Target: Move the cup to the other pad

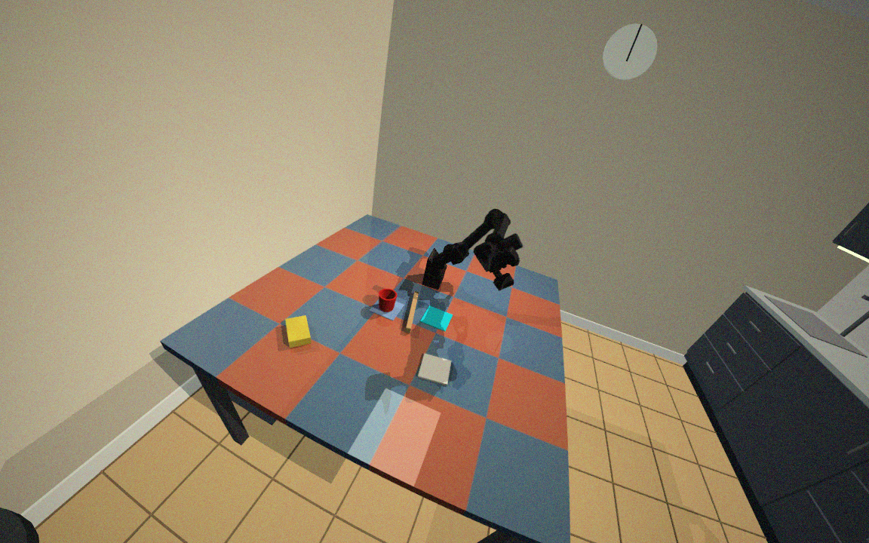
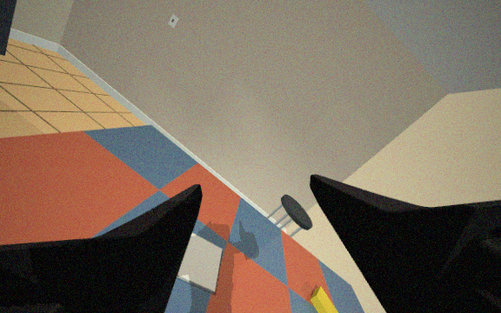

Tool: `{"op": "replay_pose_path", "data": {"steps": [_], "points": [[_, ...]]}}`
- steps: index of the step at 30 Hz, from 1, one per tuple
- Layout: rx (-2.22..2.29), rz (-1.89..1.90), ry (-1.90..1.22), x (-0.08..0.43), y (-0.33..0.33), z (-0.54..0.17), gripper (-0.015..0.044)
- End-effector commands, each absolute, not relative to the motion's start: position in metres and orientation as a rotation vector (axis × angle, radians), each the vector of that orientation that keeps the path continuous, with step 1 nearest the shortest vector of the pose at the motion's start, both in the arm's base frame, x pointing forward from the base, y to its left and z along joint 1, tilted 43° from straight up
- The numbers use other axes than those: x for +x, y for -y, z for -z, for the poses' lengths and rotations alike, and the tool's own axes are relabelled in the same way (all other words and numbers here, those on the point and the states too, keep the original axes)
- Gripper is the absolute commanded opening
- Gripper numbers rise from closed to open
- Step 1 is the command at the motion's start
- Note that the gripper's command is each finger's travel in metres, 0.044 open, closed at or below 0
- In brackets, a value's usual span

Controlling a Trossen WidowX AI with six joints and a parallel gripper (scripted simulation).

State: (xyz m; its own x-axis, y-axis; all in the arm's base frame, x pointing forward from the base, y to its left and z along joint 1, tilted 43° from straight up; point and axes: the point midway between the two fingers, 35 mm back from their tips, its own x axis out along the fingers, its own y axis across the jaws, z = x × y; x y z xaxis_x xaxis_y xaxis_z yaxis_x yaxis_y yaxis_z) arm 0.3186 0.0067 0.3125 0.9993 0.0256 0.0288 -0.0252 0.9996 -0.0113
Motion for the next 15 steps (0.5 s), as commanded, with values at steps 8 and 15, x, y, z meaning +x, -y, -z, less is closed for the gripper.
{"op": "replay_pose_path", "data": {"steps": [8,15], "points": [[-0.316,-0.073,-0.445,0.362,0.034,-0.207,0.0190],[-0.454,-0.313,-0.874,0.356,0.080,-0.095,0.0148]]}}
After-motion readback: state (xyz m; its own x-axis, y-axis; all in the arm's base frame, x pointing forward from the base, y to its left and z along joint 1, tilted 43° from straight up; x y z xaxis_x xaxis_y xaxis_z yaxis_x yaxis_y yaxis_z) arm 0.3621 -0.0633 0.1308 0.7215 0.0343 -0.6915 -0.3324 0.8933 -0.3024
